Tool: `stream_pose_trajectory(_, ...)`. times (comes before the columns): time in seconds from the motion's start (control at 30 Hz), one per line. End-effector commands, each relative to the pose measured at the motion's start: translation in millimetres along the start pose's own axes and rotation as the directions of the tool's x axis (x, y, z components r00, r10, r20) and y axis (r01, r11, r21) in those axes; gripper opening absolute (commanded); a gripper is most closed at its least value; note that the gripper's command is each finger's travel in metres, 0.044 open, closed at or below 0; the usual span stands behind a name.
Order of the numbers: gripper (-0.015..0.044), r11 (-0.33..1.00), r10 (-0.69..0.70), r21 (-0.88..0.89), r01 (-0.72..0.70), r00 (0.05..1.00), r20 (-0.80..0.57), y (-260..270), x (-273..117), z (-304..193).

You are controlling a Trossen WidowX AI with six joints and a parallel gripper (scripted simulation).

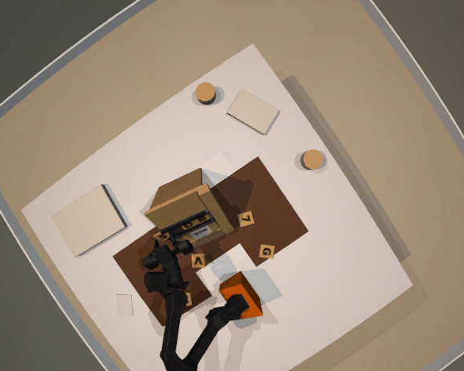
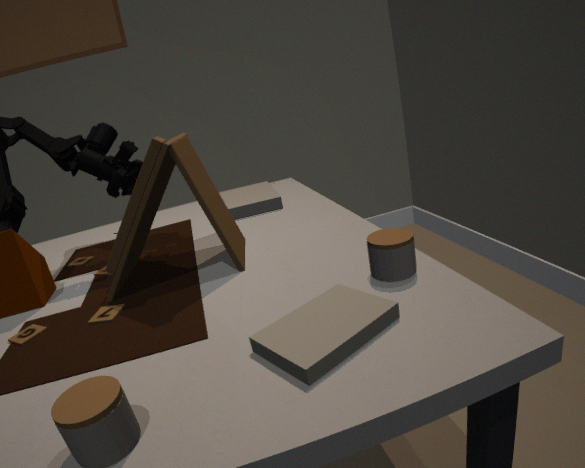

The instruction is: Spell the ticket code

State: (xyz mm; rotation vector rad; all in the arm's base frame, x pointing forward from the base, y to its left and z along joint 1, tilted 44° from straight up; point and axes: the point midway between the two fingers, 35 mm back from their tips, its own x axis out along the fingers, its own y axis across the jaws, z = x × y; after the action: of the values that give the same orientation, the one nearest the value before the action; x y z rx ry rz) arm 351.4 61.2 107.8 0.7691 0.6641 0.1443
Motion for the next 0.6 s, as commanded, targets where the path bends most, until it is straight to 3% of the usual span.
stream_pose_trajectory(0.0, 0.0, 1.0, 0.001, -0.005, -0.001, 1.0, 0.0, -2.6, 0.3, -0.1)
stream_pose_trajectory(0.57, 0.0, 1.0, 0.001, -0.005, -0.001, 1.0, -0.001, -11.3, 0.4, -0.1)
